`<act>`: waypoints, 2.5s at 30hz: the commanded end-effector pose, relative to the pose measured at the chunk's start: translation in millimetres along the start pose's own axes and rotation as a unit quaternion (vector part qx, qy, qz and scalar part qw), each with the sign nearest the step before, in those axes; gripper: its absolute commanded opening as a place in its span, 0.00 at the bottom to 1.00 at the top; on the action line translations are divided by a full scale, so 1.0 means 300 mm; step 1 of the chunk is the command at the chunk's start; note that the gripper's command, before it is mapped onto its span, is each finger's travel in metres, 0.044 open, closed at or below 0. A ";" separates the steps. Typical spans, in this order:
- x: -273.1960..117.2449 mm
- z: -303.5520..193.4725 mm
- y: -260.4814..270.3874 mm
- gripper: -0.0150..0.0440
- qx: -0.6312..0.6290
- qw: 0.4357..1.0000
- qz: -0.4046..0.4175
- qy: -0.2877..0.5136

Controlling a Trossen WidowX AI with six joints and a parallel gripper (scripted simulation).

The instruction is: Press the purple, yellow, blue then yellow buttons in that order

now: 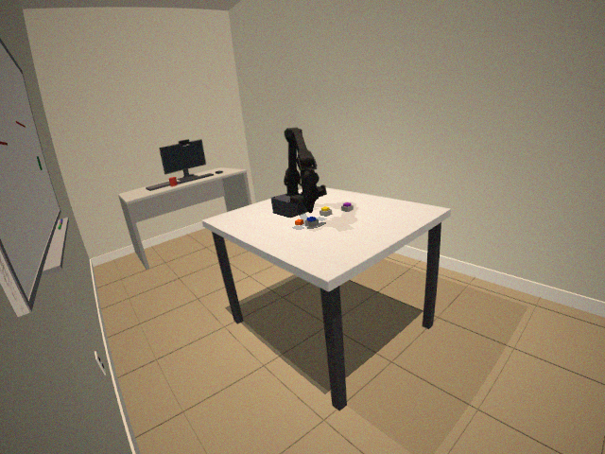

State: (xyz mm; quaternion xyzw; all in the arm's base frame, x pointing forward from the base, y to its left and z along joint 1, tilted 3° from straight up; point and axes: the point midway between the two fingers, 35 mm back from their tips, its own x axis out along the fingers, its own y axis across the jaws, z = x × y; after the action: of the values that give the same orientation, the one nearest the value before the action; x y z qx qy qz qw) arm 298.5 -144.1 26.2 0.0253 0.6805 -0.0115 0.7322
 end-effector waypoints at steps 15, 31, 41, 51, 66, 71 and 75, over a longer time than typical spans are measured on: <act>0.103 -0.006 0.005 0.29 -0.001 1.000 0.003 0.003; 0.116 -0.007 0.005 0.29 -0.001 1.000 0.003 0.003; 0.008 -0.005 0.004 0.29 -0.001 1.000 0.003 0.003; -0.207 -0.004 0.002 0.29 -0.001 1.000 0.003 0.003; -0.214 -0.178 0.482 0.29 -0.001 1.000 0.010 0.005; -0.212 -0.199 0.508 0.29 -0.001 1.000 0.011 0.005; -0.080 -0.194 0.511 0.29 -0.001 1.000 0.011 0.005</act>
State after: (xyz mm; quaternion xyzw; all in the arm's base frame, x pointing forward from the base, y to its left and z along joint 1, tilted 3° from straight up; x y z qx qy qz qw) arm 250.2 8.9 78.3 0.0319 0.6759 0.0004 0.7363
